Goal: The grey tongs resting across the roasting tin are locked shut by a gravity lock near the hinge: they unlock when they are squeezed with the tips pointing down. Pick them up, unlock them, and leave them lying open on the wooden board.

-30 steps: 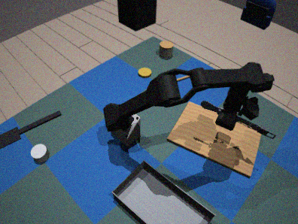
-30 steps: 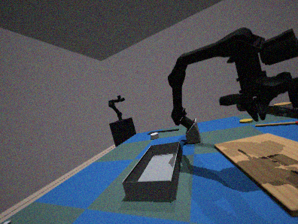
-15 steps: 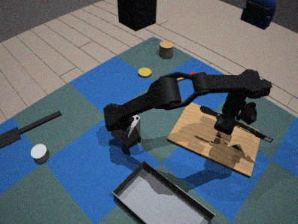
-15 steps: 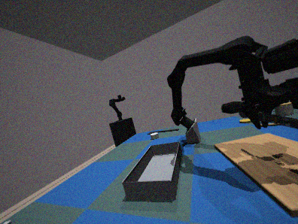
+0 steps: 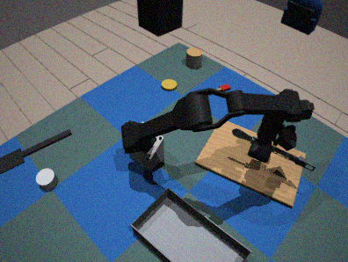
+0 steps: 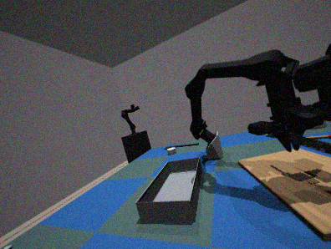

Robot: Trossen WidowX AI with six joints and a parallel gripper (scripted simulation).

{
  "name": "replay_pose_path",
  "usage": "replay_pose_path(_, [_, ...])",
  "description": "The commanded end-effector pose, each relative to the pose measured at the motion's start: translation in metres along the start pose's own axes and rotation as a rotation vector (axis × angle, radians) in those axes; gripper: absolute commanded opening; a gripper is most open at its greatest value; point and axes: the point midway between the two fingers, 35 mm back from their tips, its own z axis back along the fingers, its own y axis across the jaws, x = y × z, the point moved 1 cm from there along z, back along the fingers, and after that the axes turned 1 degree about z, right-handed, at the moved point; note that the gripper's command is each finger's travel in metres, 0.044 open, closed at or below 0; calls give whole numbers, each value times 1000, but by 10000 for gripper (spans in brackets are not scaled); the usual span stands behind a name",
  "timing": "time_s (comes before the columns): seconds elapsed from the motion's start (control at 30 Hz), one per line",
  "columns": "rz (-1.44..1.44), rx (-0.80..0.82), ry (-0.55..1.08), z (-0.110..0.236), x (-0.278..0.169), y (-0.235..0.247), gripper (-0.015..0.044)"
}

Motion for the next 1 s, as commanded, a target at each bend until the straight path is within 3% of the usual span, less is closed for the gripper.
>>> replay_pose_path(0.0, [4, -5, -3, -6, 0, -1, -150])
replay_pose_path(0.9, [3, -8, -3, -44, -5, -3, -150])
replay_pose_path(0.97, [0, -4, 3, -43, -5, -3, -97])
